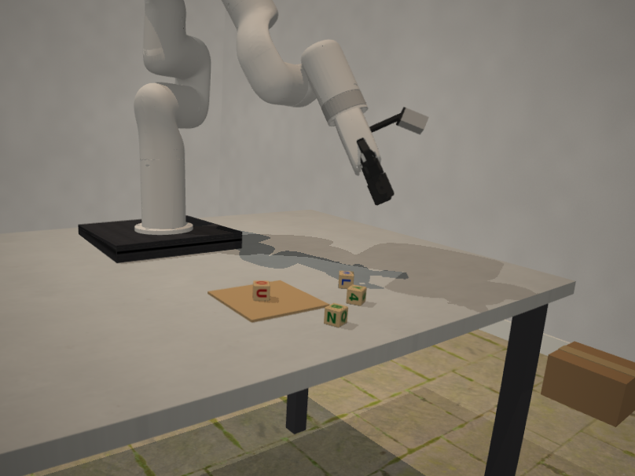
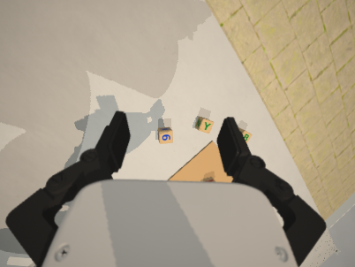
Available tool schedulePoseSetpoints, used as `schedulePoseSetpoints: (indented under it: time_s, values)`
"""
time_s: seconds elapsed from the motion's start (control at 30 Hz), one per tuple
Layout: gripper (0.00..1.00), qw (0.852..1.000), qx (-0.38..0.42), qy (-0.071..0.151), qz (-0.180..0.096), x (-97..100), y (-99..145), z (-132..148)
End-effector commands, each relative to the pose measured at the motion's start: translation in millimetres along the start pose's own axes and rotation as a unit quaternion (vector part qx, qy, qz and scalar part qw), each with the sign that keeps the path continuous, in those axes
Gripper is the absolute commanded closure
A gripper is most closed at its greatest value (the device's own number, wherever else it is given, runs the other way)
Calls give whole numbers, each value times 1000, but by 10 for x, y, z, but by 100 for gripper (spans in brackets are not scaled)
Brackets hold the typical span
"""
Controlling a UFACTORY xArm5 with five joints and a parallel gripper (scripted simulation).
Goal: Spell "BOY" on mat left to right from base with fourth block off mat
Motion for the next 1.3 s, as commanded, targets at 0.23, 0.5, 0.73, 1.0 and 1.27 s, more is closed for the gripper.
schedulePoseSetpoints:
  time_s: [0.23,0.5,0.73,1.0,1.27]
  values:
    - [0,994,-25,-39,-94,-458,-236,496]
    - [0,988,-38,-58,-135,-647,-268,709]
    - [0,980,-52,-79,-177,-834,-263,925]
    - [0,979,-53,-80,-180,-844,-262,937]
    - [0,979,-53,-80,-180,-844,-262,937]
Point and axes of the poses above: the point where the finger pads meet when closed, its own x axis back along the fingers, its own z axis across the jaws, y = z × x, the point moved 7 cm from there along x, back along the fingers, and after that the axes turned 5 degrees about x, right-handed, at the moved point
